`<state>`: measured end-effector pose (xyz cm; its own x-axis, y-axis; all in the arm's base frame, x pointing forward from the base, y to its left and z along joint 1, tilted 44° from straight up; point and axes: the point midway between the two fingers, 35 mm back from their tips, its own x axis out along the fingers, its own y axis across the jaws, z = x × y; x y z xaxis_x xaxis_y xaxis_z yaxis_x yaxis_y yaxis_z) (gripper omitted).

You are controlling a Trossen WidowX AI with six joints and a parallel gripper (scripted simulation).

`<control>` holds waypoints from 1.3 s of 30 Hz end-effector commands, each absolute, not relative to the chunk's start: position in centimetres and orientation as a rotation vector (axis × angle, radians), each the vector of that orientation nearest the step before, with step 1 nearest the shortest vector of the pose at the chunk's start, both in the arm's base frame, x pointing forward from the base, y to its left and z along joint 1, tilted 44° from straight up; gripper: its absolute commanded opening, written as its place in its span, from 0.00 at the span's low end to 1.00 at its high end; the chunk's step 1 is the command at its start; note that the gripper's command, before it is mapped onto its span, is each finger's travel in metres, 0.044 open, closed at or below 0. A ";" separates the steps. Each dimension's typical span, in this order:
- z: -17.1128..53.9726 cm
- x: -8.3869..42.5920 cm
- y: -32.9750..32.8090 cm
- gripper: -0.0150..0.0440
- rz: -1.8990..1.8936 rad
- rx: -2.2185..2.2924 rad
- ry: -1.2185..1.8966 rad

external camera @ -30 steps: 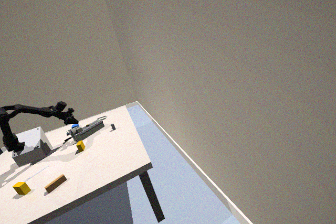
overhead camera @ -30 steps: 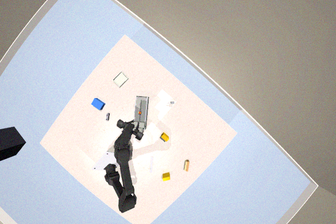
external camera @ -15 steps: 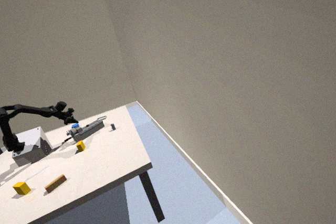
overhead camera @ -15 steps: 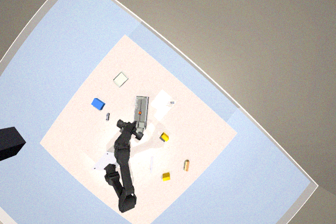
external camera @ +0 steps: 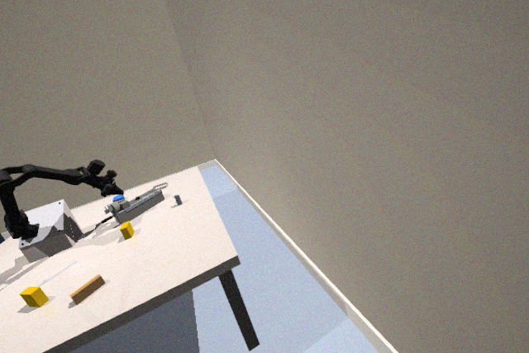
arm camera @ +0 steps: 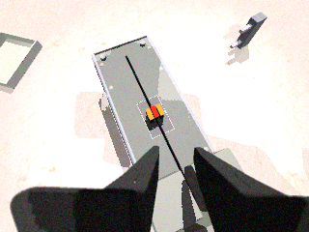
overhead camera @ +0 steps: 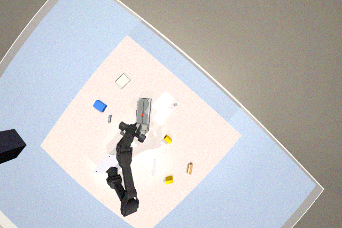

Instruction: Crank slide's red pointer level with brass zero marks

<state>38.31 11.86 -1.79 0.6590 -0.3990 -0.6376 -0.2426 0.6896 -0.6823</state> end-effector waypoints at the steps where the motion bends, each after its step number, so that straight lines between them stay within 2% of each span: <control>1: -1.8 38.3 11.9 0.61 -0.102 -0.833 0.872; 9: -1.8 38.3 11.9 0.97 -0.102 -0.833 0.872; 11: -1.8 38.3 11.9 1.00 -0.102 -0.833 0.872; 28: -1.8 38.3 11.9 0.25 -0.102 -0.833 0.872; 39: -1.8 38.3 11.9 0.25 -0.101 -0.832 0.873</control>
<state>38.31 11.85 -1.79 0.6590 -0.3993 -0.6374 -0.2425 0.6895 -0.6825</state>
